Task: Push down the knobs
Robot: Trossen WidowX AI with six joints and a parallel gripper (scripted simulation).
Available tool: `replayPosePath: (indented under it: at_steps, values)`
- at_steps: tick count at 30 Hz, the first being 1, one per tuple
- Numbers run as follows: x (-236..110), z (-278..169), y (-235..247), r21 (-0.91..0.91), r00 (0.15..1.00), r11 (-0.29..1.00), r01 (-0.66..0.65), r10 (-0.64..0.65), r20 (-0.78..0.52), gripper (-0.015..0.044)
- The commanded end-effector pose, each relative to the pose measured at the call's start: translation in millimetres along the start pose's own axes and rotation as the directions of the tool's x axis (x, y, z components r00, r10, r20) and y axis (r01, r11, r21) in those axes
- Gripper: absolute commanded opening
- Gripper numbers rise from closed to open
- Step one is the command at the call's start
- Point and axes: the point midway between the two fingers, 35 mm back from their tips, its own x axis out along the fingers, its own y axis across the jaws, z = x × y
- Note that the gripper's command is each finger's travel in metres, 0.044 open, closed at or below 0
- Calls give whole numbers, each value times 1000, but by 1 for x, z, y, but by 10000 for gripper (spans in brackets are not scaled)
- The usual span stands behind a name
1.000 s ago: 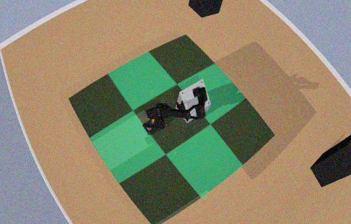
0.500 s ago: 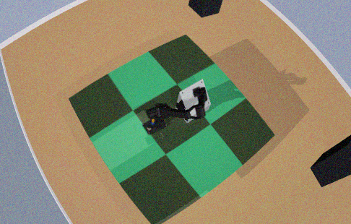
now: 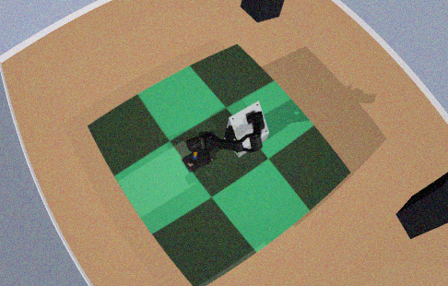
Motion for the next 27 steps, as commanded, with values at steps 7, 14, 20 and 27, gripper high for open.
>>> replayPosePath:
  at_steps: [7, 14, 20, 27]
  values:
    - [-12, 0, 2, -20, 1000, 1000, 7, -8, -3, 0]
    - [-13, -2, 1, -11, 1000, 1000, 5, -5, -11, 53]
    - [-13, -2, 1, -11, 1000, 1000, 5, -5, -11, 210]
    - [-30, 18, -3, 27, 996, 998, 53, -55, 70, 26]
